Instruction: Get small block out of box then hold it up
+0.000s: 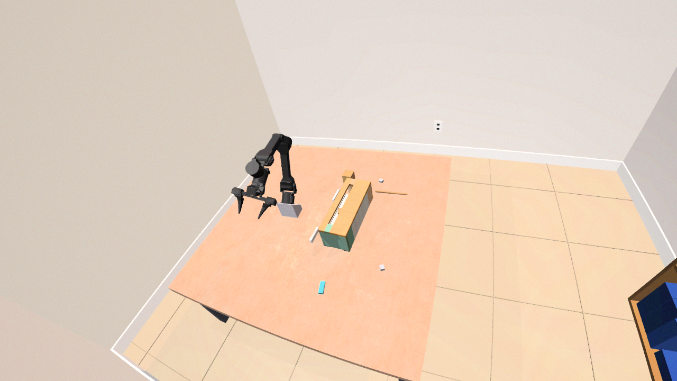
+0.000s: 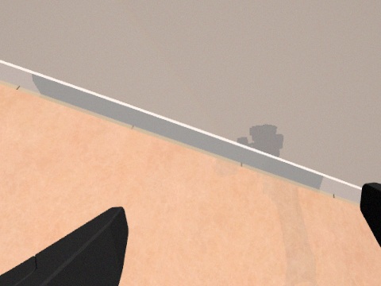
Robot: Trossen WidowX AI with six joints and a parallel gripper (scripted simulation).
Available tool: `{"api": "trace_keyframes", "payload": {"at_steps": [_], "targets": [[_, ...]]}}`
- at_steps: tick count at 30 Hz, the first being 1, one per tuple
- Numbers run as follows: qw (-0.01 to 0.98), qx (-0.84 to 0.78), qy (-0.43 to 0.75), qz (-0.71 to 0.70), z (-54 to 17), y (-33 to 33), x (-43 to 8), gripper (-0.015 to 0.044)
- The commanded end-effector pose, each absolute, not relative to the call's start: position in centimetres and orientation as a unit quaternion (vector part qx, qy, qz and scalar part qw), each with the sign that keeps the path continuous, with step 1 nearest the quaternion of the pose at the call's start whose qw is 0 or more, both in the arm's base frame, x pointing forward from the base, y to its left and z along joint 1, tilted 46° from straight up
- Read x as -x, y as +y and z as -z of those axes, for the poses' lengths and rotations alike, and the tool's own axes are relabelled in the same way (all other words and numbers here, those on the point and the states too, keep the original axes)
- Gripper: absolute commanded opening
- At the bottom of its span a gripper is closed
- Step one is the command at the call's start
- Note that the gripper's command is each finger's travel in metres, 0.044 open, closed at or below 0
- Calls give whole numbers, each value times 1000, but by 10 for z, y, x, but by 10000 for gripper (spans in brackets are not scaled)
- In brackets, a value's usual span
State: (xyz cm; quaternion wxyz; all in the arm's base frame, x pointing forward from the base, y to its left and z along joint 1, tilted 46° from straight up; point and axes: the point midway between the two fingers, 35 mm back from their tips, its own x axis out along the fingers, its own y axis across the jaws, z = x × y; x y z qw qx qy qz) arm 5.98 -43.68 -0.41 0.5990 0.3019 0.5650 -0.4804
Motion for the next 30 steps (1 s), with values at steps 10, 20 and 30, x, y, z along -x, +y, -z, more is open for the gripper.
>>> {"api": "trace_keyframes", "payload": {"at_steps": [10,20,30], "targets": [[737,-91,666,-74,17,-324,-177,400],[748,39,549,-370,3,-246,-225,400],[725,148,342,-580,-24,-172,-259,400]]}}
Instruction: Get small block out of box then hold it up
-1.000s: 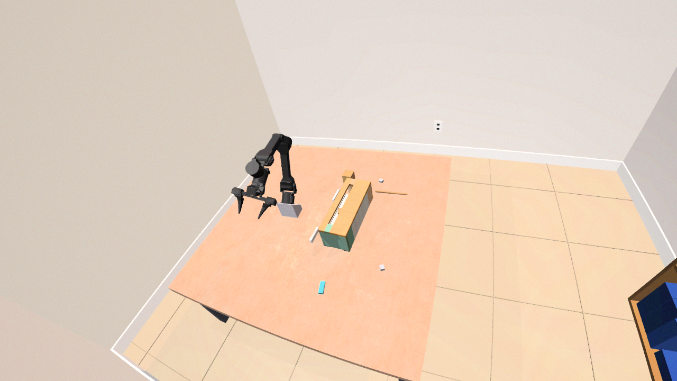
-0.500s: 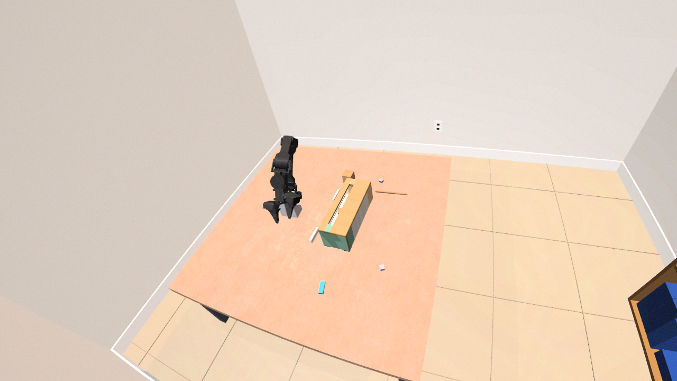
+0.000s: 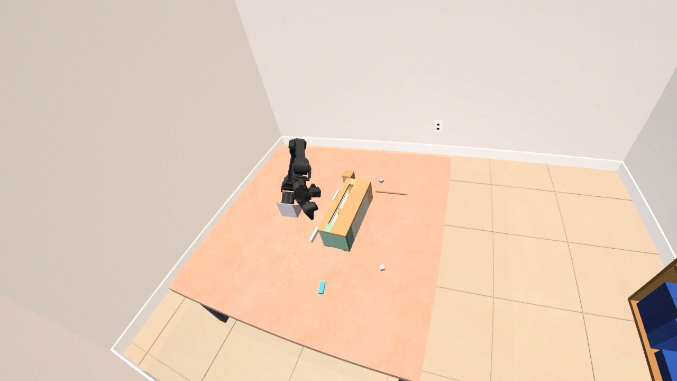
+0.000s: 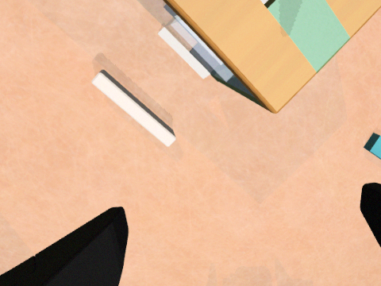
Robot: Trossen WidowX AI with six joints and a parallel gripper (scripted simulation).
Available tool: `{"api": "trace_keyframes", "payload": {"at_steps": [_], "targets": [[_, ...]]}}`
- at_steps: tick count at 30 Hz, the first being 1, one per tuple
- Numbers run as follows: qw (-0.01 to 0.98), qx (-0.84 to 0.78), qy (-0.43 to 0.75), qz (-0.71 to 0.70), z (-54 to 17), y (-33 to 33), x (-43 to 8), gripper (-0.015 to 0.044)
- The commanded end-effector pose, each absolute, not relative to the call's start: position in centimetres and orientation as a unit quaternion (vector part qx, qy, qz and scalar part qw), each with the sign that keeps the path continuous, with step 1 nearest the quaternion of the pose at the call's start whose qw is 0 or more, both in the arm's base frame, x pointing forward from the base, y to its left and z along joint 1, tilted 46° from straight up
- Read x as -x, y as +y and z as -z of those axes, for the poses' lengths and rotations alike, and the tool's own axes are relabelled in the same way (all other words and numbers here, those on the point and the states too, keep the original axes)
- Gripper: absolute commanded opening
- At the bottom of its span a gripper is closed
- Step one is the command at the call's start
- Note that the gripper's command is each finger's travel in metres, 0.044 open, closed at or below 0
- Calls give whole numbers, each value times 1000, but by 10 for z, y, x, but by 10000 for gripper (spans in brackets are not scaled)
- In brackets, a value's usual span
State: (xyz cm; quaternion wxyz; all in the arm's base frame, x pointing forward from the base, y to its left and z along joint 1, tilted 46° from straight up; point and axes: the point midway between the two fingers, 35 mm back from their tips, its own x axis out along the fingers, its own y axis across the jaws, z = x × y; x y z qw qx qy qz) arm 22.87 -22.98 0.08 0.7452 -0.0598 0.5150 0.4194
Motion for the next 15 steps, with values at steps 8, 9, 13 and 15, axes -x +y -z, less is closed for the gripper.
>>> {"api": "trace_keyframes", "payload": {"at_steps": [8,9,13,15], "targets": [[708,190,227,-641,-40,-140,-272,400],[708,190,227,-641,-40,-140,-272,400],[708,190,227,-641,-40,-140,-272,400],[708,190,227,-641,-40,-140,-272,400]]}}
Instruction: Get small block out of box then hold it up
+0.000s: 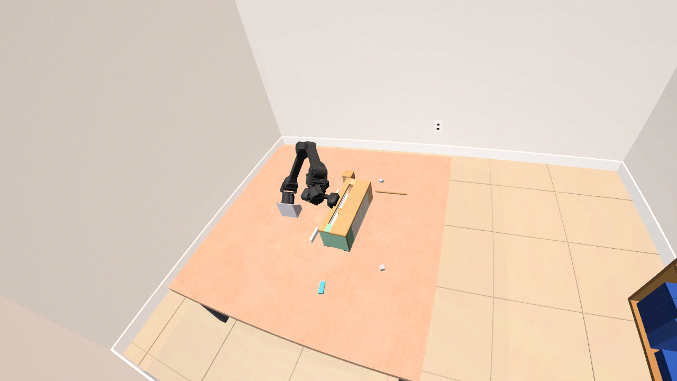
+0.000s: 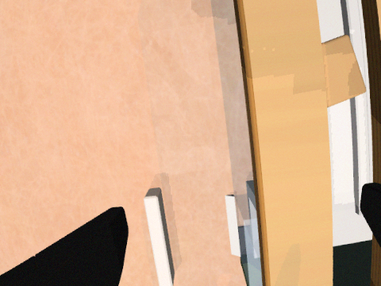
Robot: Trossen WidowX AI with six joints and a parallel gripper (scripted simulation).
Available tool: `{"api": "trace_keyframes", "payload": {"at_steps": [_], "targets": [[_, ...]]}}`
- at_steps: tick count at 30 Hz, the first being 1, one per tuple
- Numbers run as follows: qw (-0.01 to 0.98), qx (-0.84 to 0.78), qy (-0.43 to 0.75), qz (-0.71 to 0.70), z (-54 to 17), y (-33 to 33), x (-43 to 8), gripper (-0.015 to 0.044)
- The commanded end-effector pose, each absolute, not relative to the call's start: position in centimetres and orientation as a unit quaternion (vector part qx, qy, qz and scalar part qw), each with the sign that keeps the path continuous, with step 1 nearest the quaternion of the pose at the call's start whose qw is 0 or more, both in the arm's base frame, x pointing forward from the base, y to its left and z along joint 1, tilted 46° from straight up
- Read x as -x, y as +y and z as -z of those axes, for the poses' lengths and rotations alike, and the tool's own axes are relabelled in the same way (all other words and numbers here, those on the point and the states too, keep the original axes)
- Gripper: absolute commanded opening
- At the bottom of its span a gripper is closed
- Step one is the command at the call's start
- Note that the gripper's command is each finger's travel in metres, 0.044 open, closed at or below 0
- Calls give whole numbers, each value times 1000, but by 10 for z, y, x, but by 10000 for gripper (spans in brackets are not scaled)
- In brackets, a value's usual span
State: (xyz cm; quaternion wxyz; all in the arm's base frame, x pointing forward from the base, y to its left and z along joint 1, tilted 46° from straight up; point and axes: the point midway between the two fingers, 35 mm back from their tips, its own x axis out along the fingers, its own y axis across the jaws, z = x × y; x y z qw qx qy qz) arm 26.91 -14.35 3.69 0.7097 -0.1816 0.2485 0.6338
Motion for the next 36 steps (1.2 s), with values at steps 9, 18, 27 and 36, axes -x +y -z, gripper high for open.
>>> {"api": "trace_keyframes", "payload": {"at_steps": [9,18,27,36], "targets": [[708,190,227,-642,-36,-136,-274,400],[708,187,227,-643,-26,-126,-277,400],[708,185,226,-644,-16,-116,-279,400],[707,182,226,-645,-5,-105,-281,400]]}}
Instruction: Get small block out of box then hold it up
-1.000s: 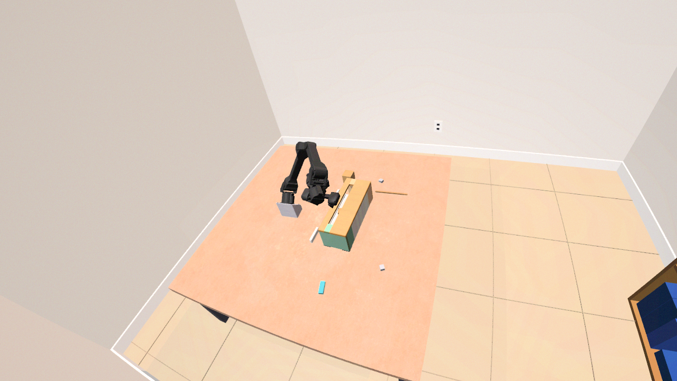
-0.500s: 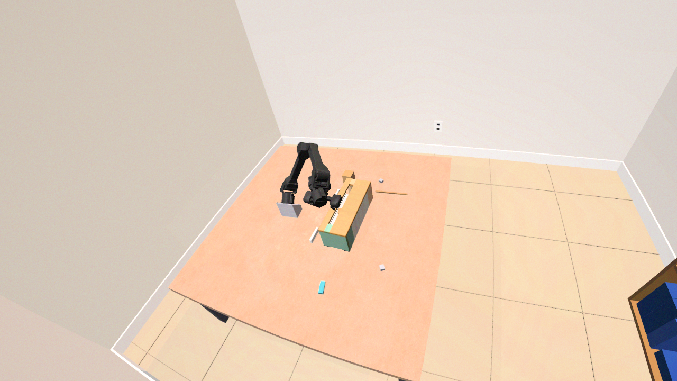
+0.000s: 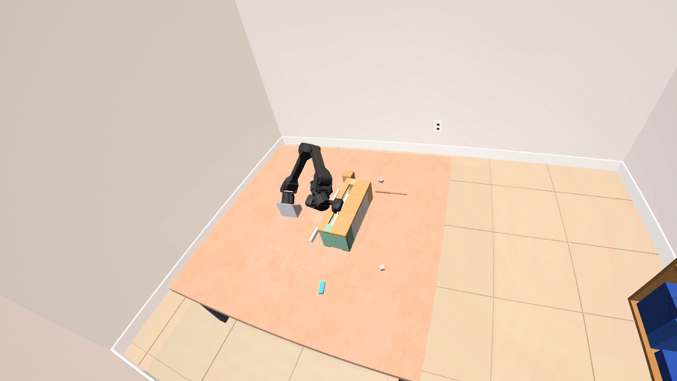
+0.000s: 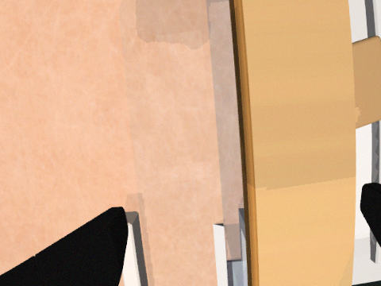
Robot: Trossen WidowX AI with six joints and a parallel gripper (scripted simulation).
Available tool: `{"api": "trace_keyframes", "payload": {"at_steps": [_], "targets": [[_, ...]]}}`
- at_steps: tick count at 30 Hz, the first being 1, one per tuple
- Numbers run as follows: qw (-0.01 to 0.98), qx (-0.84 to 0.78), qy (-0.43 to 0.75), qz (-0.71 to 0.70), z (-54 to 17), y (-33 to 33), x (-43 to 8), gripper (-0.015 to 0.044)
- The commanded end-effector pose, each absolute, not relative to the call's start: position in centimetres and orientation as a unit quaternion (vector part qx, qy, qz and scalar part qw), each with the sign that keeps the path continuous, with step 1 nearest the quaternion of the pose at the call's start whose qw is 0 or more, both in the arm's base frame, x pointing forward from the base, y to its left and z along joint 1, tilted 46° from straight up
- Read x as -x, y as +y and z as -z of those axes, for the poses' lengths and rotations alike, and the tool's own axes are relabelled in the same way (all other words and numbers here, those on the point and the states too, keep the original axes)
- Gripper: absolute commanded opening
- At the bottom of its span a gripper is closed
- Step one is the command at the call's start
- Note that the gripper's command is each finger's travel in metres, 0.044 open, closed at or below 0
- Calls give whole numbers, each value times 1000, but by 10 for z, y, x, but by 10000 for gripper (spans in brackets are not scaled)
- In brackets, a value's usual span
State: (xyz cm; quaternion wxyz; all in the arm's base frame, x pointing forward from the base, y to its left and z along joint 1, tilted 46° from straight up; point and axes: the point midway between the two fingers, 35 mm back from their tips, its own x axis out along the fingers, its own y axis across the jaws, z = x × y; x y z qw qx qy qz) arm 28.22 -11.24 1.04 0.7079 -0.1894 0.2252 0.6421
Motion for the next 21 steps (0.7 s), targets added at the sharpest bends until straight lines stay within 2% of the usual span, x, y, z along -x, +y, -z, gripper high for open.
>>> {"api": "trace_keyframes", "payload": {"at_steps": [1,21], "targets": [[707,182,226,-645,-4,-104,-281,400],[707,176,224,-648,14,-82,-283,400]]}}
